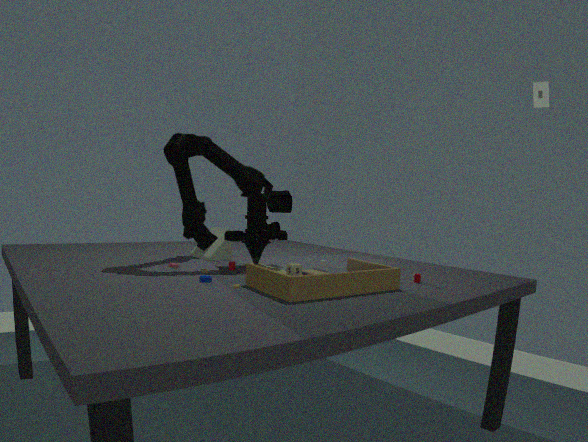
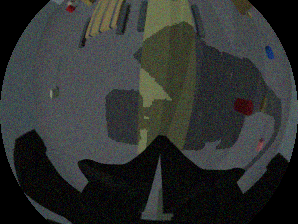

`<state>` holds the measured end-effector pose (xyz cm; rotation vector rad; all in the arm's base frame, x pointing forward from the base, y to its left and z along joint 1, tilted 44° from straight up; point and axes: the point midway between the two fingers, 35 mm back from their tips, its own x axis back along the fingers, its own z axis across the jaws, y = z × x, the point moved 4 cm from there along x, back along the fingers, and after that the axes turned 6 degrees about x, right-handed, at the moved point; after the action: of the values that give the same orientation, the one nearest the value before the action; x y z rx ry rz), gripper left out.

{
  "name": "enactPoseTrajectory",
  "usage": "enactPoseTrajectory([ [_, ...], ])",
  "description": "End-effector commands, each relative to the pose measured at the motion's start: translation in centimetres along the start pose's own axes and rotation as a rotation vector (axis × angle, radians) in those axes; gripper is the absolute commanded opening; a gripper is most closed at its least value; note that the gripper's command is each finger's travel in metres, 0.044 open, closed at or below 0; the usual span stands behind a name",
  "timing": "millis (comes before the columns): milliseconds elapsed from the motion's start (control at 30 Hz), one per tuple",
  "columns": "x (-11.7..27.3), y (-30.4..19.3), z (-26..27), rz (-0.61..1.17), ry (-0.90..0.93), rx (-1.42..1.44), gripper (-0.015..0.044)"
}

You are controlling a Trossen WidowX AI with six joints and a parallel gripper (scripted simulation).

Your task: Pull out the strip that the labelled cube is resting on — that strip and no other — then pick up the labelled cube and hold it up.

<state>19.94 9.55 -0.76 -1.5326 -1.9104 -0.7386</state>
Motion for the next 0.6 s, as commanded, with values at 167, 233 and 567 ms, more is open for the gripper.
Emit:
enactPoseTrajectory([
  [167,-0.5,-0.7,-0.1,0.029,-0.005,0.008,0.0000],
  [233,0.9,0.1,0.1,0.006,0.000,0.002,0.0000],
  [567,4.0,1.4,0.0,0.029,-0.003,0.007,0.0052],
])
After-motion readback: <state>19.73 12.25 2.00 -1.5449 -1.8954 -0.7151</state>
